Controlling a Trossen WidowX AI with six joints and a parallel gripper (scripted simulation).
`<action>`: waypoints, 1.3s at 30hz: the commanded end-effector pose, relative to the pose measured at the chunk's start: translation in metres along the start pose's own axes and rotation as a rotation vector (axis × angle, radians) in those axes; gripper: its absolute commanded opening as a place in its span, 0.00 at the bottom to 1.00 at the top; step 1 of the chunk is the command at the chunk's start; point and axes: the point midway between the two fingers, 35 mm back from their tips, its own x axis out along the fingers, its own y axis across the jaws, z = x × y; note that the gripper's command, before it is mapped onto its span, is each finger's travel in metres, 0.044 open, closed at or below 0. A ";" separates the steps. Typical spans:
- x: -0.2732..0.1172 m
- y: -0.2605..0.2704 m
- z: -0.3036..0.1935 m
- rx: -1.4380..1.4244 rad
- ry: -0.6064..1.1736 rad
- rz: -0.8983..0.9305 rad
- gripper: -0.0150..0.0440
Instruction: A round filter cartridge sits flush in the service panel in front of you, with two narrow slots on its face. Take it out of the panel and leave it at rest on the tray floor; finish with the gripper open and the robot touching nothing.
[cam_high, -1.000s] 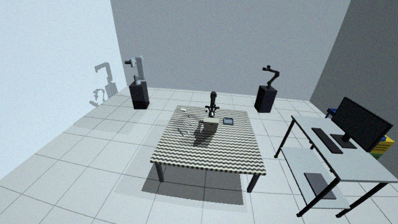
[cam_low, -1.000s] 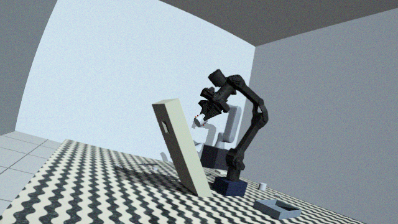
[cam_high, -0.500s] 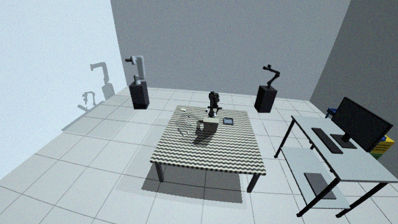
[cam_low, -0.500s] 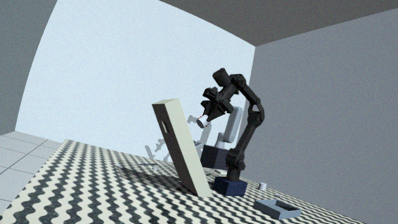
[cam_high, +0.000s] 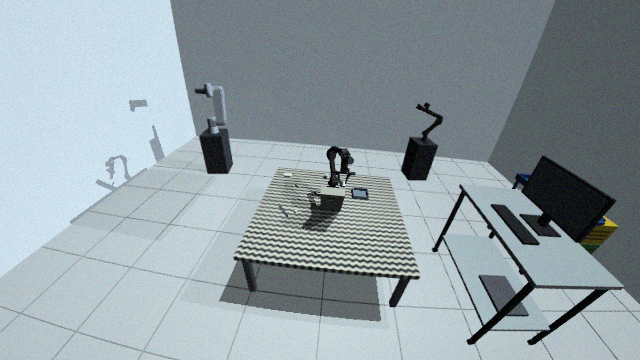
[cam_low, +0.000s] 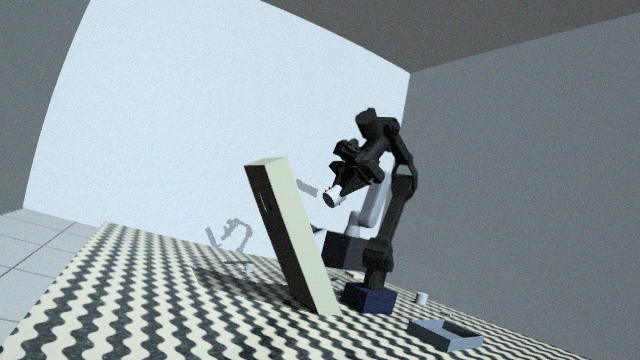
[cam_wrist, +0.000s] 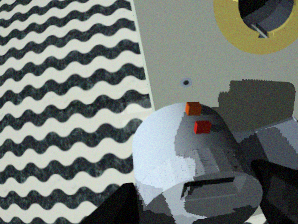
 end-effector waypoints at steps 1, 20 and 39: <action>0.000 0.011 0.000 0.004 -0.014 0.000 0.25; 0.002 0.081 -0.038 -0.398 0.007 0.232 0.25; -0.013 0.150 -0.105 -0.829 -0.003 0.486 0.25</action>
